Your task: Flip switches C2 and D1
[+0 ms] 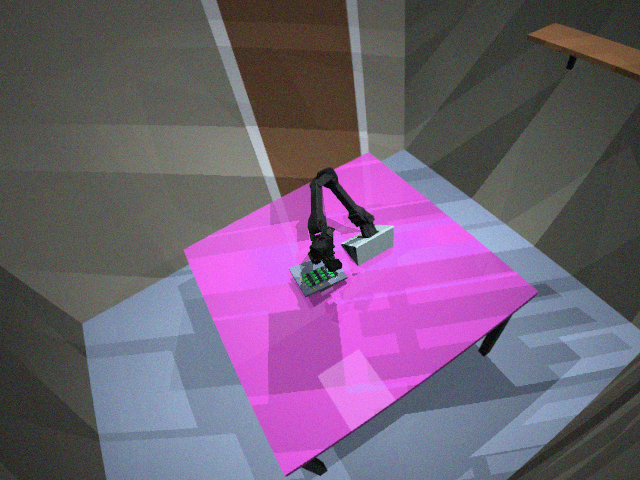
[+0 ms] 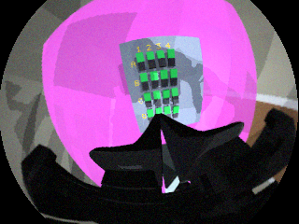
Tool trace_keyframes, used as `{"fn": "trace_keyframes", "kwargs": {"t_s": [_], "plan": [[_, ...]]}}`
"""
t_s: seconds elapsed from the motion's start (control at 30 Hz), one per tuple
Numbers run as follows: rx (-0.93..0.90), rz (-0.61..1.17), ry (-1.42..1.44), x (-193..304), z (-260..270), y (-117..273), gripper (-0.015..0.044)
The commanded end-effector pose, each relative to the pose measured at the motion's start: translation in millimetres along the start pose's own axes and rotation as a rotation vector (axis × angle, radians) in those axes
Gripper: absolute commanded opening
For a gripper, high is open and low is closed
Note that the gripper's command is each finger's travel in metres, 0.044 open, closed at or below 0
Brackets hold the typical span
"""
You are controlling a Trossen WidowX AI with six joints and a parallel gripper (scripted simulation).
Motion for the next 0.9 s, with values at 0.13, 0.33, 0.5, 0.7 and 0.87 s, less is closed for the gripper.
{"fn": "trace_keyframes", "kwargs": {"t_s": [0.13,0.33,0.5,0.7,0.87], "plan": [[0.005,0.013,0.023,43,6,-1,0.0],[0.003,-0.014,0.023,47,5,-36,0.0],[0.003,-0.014,0.023,47,5,-41,0.0],[0.004,-0.014,0.023,47,5,-49,0.0],[0.004,-0.014,0.023,47,5,-56,0.0]]}}
Point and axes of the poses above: the point midway between the two fingers, 35 mm back from their tips, its own y axis back along the fingers, its own z axis across the jaws, x = y × z, the point moved 7 cm from there along y, back along the fingers, and after that the axes turned 8 degrees about -y, right-handed, at the moved point
